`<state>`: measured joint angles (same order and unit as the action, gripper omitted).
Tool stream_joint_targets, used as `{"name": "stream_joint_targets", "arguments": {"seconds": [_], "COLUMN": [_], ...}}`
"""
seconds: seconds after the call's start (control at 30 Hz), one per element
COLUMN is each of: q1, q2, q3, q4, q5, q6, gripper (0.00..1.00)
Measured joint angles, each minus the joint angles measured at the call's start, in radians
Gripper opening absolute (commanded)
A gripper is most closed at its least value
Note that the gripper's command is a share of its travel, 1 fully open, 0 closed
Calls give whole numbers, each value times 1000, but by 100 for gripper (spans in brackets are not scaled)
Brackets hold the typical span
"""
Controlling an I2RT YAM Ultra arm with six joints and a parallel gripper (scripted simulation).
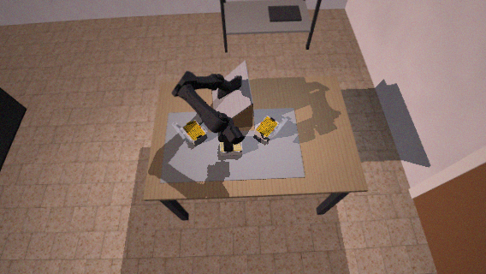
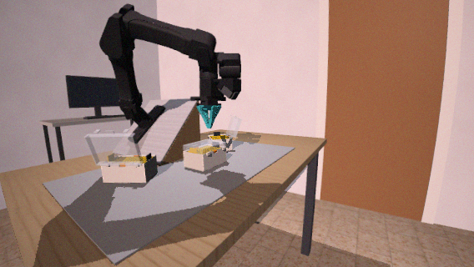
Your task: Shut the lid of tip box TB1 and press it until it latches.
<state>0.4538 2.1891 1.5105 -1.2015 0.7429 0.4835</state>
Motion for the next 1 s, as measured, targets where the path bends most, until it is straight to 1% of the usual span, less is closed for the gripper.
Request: {"name": "stream_joint_targets", "arguments": {"seconds": [0.2, 0.33, 0.63, 1.0], "q1": [1, 14, 48, 80], "q2": [0, 0, 0, 13], "q3": [0, 6, 66, 146], "q4": [-1, -18, -79, -171], "q5": [-2, -7, -15, -27], "q6": [5, 17, 51, 95], "gripper": [0, 0, 0, 0]}}
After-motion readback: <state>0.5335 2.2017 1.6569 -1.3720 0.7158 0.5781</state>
